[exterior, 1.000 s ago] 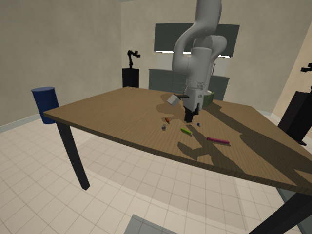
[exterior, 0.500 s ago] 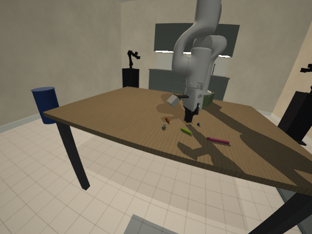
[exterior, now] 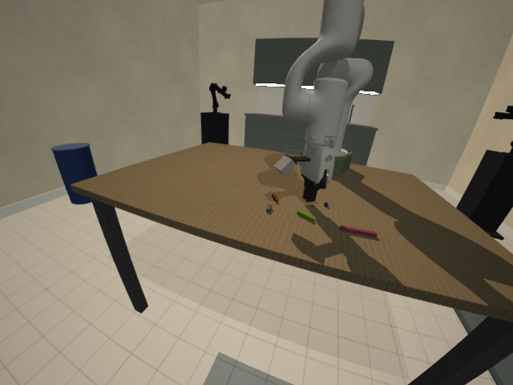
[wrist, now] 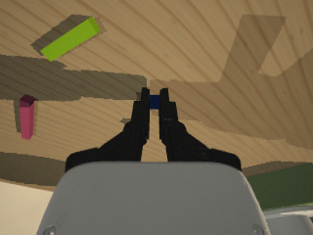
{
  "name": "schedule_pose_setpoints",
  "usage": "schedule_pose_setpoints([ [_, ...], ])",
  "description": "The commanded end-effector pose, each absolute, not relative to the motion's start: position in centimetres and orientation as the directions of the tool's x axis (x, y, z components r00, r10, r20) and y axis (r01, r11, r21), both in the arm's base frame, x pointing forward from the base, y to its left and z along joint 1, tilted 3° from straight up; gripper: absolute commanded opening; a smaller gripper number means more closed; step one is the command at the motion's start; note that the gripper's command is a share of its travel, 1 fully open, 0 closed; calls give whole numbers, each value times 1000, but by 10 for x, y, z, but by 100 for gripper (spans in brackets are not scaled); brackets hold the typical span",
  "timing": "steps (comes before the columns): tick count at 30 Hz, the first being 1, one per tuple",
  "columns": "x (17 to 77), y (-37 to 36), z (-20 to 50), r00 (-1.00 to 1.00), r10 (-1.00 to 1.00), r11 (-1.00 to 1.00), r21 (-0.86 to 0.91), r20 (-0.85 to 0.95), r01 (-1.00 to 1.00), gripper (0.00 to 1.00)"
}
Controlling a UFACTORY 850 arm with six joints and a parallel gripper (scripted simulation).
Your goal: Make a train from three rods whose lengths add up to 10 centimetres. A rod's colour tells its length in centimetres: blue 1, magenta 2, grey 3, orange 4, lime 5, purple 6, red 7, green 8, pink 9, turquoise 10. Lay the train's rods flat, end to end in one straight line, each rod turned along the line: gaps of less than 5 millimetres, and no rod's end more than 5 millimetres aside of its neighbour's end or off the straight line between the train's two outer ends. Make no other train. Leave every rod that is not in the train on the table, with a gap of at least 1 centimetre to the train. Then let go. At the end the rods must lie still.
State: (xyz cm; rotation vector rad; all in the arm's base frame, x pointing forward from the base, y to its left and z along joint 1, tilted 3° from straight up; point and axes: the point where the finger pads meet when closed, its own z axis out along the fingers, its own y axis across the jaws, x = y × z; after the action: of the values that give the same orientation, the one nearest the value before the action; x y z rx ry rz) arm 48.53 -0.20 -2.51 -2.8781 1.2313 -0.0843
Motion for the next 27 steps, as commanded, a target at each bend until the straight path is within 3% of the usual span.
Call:
schedule_pose_setpoints([
  [1,486,-2,-25,689,-723,-691,-31,47,-722,4],
  [27,487,-2,-37,689,-723,-691,-31,47,-722,4],
])
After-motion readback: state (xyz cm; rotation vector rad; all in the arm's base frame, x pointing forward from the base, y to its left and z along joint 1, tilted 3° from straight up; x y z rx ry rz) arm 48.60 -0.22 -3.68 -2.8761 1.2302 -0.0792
